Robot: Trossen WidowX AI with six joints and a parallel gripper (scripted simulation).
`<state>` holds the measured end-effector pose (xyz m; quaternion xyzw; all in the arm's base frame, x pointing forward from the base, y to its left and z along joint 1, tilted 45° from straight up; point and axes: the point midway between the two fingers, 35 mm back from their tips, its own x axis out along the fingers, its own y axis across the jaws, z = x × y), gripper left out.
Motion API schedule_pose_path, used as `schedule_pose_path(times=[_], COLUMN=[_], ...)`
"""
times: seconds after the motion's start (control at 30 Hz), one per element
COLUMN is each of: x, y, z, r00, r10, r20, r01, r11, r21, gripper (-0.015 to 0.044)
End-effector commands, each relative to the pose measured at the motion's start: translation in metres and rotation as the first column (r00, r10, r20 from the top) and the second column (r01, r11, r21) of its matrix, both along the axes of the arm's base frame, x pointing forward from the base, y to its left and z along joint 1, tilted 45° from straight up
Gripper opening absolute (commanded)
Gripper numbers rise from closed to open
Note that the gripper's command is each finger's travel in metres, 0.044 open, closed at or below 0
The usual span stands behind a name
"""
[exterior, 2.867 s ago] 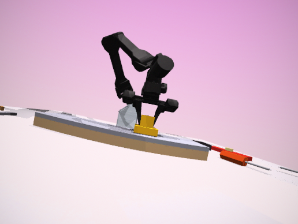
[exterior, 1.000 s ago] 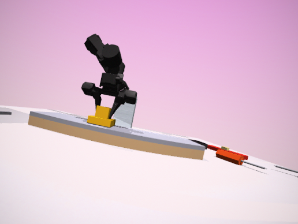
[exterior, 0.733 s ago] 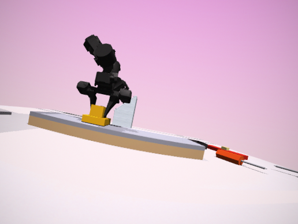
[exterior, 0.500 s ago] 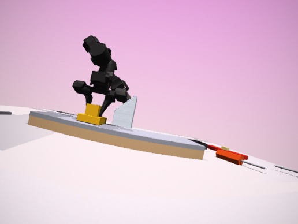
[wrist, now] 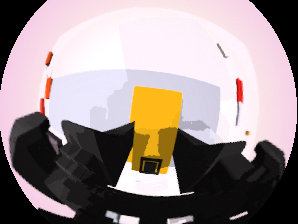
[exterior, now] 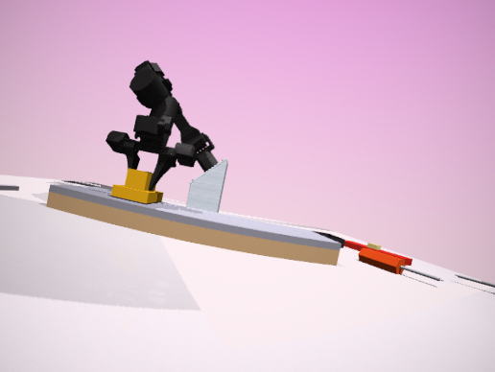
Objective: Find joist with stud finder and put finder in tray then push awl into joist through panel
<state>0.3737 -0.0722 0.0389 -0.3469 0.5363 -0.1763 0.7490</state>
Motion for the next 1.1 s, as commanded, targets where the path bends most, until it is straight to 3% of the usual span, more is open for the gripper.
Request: schedule_pose_path(times=[0.0, 1.07], x=[0.001, 0.008], y=[-0.011, -0.056], z=[0.010, 0.058], r00=[1.000, 1.000], r10=[-0.006, -0.006], r20=[0.005, 0.007], r01=[0.006, 0.006], r11=[1.000, 1.000], r21=[-0.002, -0.005], gripper=[0.0000, 0.0000])
